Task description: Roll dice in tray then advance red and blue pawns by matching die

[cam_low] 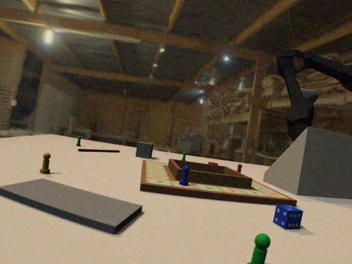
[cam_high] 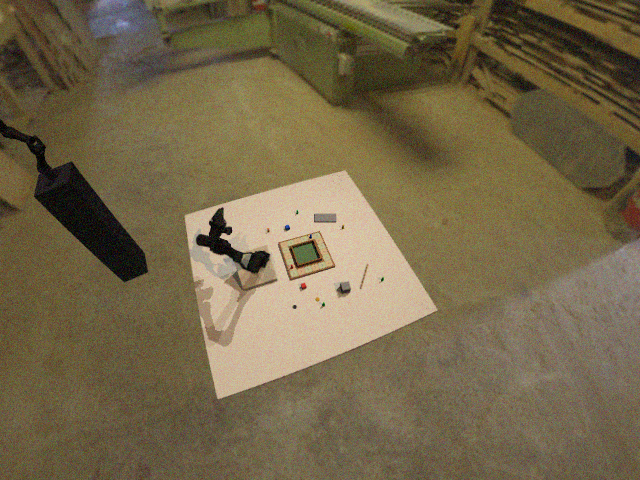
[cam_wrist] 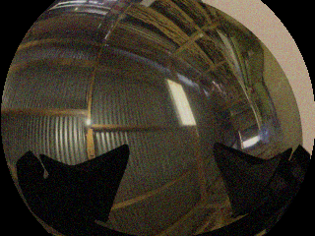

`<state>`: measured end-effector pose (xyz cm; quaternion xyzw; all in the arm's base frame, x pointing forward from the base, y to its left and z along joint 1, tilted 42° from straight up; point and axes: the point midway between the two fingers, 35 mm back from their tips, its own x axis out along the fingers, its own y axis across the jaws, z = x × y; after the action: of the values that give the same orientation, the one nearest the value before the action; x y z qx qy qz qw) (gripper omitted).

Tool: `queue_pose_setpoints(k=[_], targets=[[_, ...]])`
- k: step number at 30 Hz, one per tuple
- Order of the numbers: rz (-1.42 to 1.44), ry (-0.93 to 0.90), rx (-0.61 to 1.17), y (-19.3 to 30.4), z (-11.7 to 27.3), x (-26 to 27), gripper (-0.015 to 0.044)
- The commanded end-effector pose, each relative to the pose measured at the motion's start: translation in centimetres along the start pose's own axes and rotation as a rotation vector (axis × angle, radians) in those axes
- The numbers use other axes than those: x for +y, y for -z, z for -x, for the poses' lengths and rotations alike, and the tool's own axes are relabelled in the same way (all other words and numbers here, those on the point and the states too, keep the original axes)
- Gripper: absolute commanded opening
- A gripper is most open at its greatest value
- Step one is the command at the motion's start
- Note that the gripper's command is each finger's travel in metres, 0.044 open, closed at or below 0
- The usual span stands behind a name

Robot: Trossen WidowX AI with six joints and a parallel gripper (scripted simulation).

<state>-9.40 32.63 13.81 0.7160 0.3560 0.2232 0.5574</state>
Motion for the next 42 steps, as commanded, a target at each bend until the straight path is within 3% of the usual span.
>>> queue_pose_setpoints(k=[1, 5, 13, 21, 31, 42], targets=[[0.009, 0.004, 0.0, 0.0, -0.1, 0.0, 0.0374], [0.194, 0.035, -0.085, -2.4, -3.8, 0.7, 0.0275], [0.605, 0.147, -0.407, -12.3, -11.7, 4.0, 0.0275], [0.938, 0.417, -0.685, -24.4, -14.6, 7.2, 0.0275], [1.23, 0.948, -0.869, -38.8, -11.2, 10.5, 0.0275], [1.227, 1.576, -0.804, -50.4, -0.2, 12.6, 0.0275]])
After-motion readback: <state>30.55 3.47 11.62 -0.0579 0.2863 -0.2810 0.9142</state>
